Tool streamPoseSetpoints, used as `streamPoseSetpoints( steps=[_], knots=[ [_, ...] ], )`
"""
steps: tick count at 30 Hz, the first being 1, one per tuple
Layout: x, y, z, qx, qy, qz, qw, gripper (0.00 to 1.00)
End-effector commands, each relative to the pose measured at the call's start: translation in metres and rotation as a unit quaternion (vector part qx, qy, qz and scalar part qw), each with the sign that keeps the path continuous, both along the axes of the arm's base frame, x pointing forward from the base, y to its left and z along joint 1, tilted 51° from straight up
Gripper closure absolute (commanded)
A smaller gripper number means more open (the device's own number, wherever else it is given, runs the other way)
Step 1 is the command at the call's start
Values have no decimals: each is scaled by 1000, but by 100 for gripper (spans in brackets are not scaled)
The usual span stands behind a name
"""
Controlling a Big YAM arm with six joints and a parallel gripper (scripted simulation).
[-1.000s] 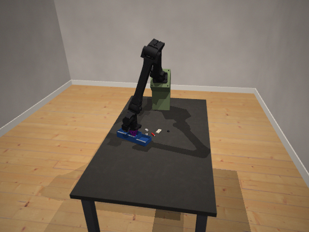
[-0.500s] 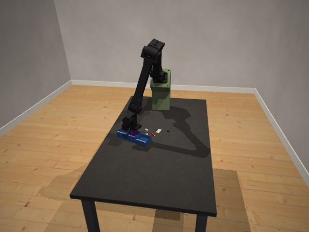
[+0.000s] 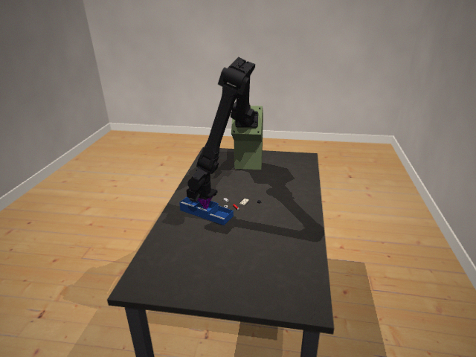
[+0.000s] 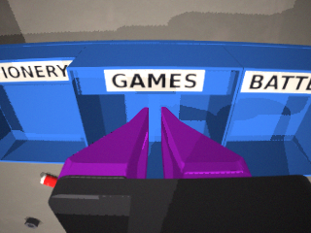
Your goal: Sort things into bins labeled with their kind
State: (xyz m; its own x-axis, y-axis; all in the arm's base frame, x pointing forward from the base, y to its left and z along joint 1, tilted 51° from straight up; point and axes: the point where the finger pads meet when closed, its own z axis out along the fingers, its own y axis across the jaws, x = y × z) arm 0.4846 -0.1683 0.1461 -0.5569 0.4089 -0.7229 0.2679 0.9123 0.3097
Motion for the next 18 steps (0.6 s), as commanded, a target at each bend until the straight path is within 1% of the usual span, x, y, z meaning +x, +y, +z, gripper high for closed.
streamPoseSetpoints(
  steps=[1, 6, 8, 12, 14, 15, 18],
  knots=[
    [-8, -4, 11, -6, -4, -2, 1000, 92],
    [-13, -6, 16, -6, -5, -3, 1000, 92],
    [-14, -3, 18, -6, -5, 0, 1000, 92],
    [-23, -5, 21, -5, -3, -3, 1000, 92],
    [-23, -5, 21, -5, -3, -3, 1000, 92],
    [-24, -6, 26, -7, -6, -3, 1000, 92],
    [-35, -4, 31, -6, -3, -3, 1000, 92]
  ],
)
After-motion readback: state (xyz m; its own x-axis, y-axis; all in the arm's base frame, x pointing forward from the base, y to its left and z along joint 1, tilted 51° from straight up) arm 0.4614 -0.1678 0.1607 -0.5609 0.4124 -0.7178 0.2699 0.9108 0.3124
